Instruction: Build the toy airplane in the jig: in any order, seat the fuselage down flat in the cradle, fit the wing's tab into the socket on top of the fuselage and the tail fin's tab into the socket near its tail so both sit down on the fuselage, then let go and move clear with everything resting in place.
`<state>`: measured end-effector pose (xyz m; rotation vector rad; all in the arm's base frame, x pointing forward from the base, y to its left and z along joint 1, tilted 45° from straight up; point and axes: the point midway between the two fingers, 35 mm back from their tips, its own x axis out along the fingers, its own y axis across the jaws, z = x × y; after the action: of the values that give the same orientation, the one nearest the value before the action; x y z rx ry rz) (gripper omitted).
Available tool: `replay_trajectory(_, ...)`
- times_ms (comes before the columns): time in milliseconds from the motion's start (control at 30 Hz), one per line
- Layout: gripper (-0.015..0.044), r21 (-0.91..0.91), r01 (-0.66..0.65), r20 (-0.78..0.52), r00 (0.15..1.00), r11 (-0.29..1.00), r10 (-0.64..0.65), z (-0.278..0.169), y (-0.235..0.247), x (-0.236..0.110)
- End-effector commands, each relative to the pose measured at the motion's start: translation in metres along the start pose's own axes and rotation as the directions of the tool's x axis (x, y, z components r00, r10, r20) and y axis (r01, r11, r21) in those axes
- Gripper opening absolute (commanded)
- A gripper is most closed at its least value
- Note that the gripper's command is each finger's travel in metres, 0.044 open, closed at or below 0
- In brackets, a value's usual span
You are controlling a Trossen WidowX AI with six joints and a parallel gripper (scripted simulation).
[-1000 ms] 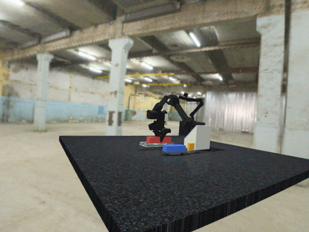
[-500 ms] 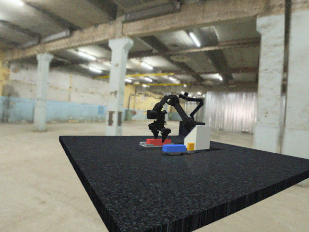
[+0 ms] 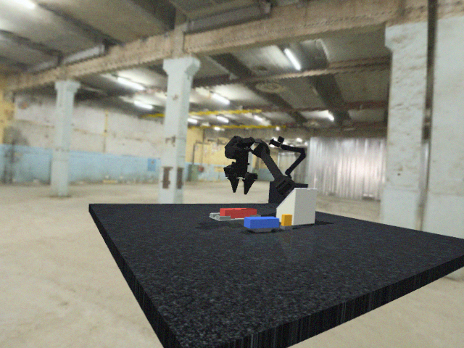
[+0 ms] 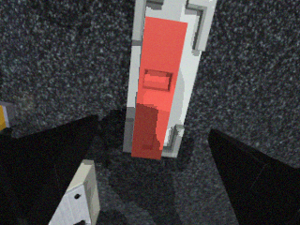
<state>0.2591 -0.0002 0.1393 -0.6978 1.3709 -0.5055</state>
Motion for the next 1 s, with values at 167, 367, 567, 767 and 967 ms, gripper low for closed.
replay_trajectory(167,0.044,0.083,0.002,-0.002,1.0,0.997,-0.001,0.002,0.001,-0.014)
replay_trajectory(367,0.044,0.094,-0.004,0.0,1.0,0.996,0.004,0.015,0.018,-0.016)
replay_trajectory(567,0.044,0.093,-0.018,0.002,1.0,0.995,0.018,0.052,0.099,-0.021)
replay_trajectory(767,0.044,0.096,-0.018,0.002,1.0,0.995,0.018,0.066,0.193,-0.016)
replay_trajectory(967,0.044,0.1,-0.01,0.002,1.0,0.995,0.01,0.062,0.25,-0.008)
